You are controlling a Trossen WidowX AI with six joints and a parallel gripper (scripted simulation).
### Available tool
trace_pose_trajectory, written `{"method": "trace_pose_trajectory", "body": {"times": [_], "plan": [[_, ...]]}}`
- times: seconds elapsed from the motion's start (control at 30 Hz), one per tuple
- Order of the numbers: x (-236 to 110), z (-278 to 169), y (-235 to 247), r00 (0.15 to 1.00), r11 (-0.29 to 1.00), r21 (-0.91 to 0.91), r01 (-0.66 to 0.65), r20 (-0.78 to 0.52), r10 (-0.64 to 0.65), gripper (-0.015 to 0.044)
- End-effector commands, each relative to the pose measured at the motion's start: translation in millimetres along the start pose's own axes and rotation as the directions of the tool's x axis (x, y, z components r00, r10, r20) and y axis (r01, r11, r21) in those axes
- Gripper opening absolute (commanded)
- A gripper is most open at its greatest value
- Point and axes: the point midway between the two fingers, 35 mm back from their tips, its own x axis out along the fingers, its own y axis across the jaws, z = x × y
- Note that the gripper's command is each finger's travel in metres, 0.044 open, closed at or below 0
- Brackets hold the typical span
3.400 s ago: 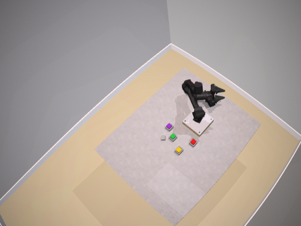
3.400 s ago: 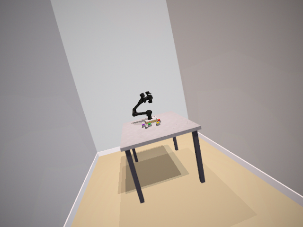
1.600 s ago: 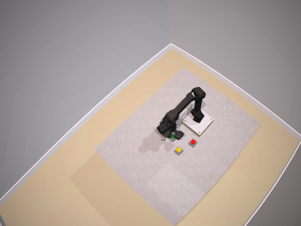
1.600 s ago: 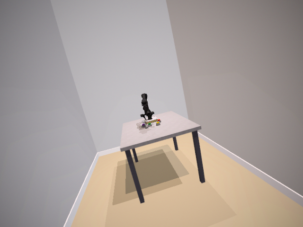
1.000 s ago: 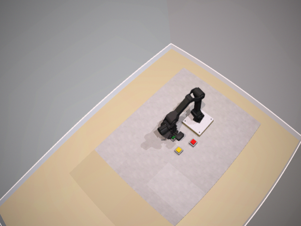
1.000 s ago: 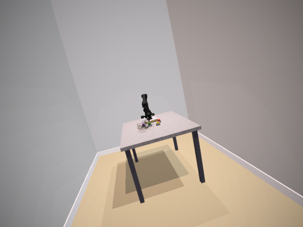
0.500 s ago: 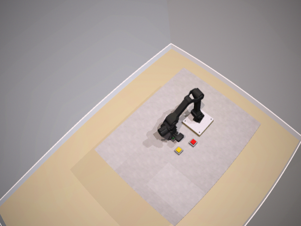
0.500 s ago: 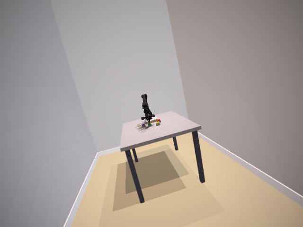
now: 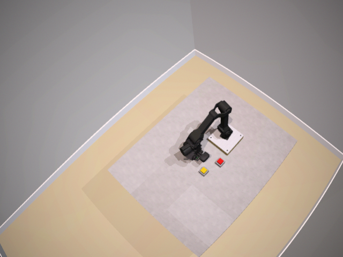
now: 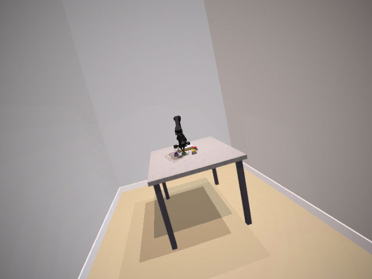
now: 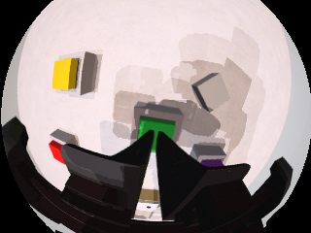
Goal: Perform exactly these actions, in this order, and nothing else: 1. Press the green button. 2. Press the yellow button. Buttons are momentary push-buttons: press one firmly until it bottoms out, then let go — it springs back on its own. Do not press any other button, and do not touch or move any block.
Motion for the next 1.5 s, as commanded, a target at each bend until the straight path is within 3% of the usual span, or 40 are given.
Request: {"method": "trace_pose_trajectory", "body": {"times": [0.0,0.43,0.57,0.77,0.93,1.1,1.47], "plan": [[2.5,-3.0,-0.3,1.000,1.000,-0.006,0.003,-0.011,-0.003,0.0020],[2.5,-3.0,-0.3,1.000,1.000,-0.006,0.003,-0.011,-0.003,0.0020],[-28.1,-2.2,-0.3,1.000,1.000,-0.006,0.003,-0.010,-0.003,0.0020],[-38.3,-1.5,-0.4,1.000,1.000,-0.006,0.003,-0.011,-0.003,0.0020],[-90.4,-1.5,-0.1,1.000,1.000,-0.006,0.003,-0.011,-0.003,0.0020],[-92.5,-0.4,1.6,1.000,1.000,-0.007,0.003,-0.010,-0.003,0.0020],[-92.6,49.0,110.3,1.000,1.000,-0.006,-0.006,-0.007,0.006,0.0020]]}}
